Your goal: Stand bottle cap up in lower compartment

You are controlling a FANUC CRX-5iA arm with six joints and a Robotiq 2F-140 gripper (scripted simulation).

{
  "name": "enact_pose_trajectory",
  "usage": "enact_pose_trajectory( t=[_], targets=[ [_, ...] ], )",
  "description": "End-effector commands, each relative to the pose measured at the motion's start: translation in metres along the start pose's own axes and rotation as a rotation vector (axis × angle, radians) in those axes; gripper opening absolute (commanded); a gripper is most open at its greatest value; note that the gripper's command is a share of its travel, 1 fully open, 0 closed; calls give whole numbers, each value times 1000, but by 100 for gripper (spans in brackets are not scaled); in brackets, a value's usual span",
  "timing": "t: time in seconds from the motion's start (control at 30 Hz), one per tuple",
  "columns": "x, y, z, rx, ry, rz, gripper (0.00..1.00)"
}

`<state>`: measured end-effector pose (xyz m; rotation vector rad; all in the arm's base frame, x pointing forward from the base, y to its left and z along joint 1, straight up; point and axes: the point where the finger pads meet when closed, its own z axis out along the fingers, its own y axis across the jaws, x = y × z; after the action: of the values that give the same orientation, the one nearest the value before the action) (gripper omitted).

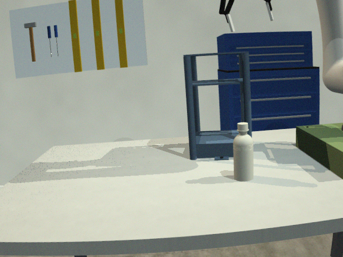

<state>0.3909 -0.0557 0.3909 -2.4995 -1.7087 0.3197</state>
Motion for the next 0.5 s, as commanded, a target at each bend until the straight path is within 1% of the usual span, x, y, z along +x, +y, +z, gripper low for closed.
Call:
enact_pose_trajectory(
  t=[0.0, 0.23, 0.3, 0.33, 0.47],
  targets=[
    [41, 8, -5, -42, 5, -52, 100],
    [103, 10, -11, -99, 21, -131, 100],
    [103, 10, -11, -99, 21, -131, 100],
    [129, 8, -13, -121, 30, -164, 100],
    [161, 4, -15, -145, 42, -203, 100]
  ],
)
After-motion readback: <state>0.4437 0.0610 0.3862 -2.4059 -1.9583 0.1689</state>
